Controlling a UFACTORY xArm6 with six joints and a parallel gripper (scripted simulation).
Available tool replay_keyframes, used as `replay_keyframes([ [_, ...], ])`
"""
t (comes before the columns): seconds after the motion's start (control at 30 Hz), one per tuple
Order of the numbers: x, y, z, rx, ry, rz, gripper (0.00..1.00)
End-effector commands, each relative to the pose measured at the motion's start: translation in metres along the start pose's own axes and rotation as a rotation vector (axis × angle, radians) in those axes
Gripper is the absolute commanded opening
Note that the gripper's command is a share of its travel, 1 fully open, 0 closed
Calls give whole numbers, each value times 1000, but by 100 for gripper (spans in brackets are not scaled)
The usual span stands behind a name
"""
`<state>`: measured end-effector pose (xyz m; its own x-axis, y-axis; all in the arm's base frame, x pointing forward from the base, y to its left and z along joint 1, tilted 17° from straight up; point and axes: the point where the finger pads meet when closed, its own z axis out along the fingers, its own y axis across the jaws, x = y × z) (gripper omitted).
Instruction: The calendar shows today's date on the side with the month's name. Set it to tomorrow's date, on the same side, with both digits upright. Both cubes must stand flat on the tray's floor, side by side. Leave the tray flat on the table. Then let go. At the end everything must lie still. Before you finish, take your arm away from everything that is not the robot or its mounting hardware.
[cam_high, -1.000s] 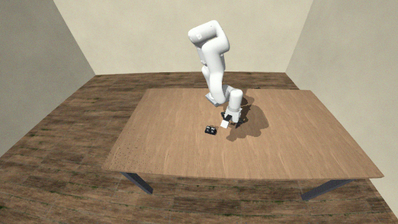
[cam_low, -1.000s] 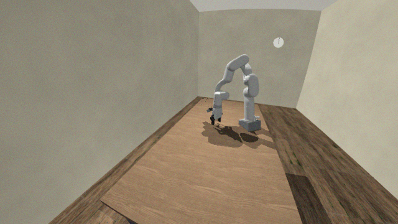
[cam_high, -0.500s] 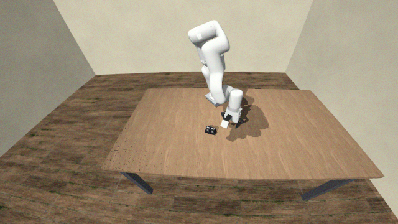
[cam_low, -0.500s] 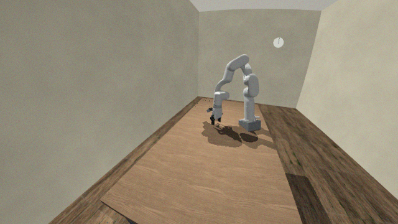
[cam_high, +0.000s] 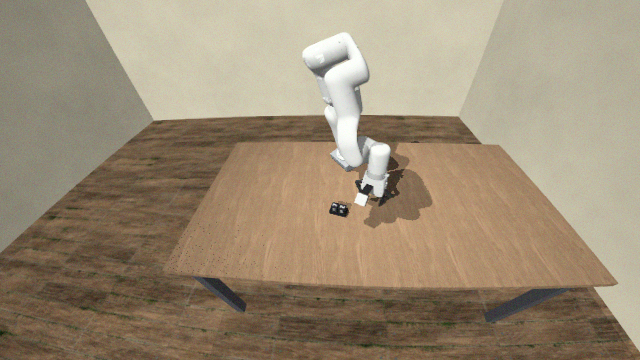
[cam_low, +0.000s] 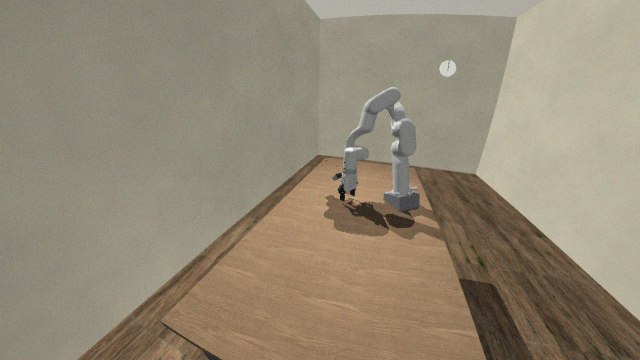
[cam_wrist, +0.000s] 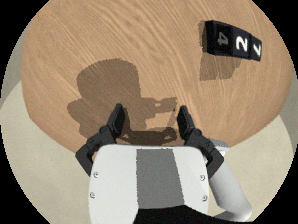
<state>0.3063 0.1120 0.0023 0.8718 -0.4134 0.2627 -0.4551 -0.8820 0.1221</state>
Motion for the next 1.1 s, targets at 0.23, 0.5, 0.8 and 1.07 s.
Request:
replay_keyframes([
  [0.23,1,-1,-1,2,2,0,100],
  [0.5,1,-1,-1,2,2,0,100],
  [0.8,1,-1,-1,2,2,0,100],
  [1.07,1,-1,-12,2,2,0,100],
])
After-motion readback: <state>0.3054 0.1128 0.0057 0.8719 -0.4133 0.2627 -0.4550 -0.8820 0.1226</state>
